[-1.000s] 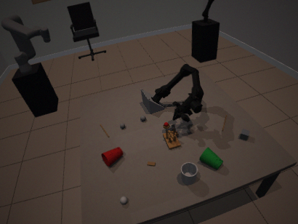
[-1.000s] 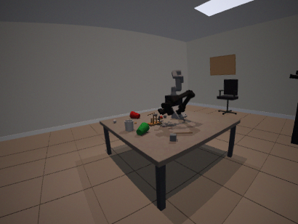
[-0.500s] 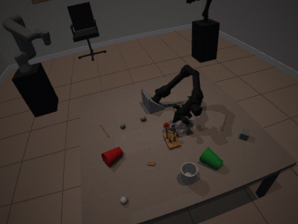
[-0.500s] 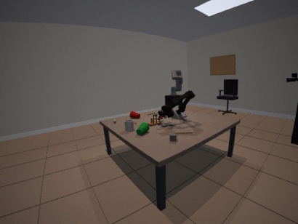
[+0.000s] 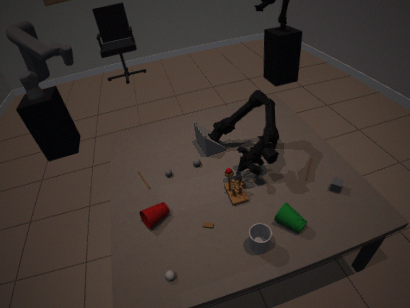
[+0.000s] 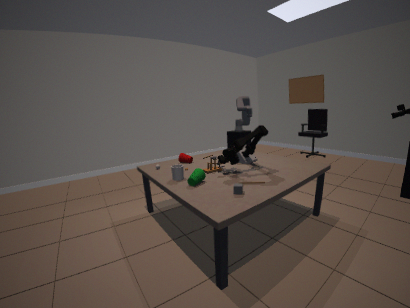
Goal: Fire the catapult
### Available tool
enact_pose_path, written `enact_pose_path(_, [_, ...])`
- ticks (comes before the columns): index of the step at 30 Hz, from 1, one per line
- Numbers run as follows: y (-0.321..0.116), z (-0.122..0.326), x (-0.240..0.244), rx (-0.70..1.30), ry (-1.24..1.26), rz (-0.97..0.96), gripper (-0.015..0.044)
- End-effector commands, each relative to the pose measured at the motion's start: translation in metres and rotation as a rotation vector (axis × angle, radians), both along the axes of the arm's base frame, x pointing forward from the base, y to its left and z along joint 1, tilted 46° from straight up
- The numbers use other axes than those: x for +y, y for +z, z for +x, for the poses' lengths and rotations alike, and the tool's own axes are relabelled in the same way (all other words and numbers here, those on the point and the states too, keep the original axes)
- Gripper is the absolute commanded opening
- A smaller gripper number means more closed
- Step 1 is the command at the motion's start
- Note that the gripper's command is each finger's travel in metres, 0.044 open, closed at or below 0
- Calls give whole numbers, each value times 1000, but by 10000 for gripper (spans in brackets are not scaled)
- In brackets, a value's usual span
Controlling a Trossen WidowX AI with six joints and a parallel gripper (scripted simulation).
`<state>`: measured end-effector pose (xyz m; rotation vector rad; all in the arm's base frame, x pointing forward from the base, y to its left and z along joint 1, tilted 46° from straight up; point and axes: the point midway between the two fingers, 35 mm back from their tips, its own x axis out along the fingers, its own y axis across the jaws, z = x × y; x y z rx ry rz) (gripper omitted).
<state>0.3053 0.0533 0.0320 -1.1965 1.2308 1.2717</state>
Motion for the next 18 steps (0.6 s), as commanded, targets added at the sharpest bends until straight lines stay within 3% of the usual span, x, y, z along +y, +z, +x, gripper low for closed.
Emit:
enact_pose_path(1, [-9,-3,6,10,-4,2,0])
enact_pose_path(18, [-32,-8,30,11,-4,4,0])
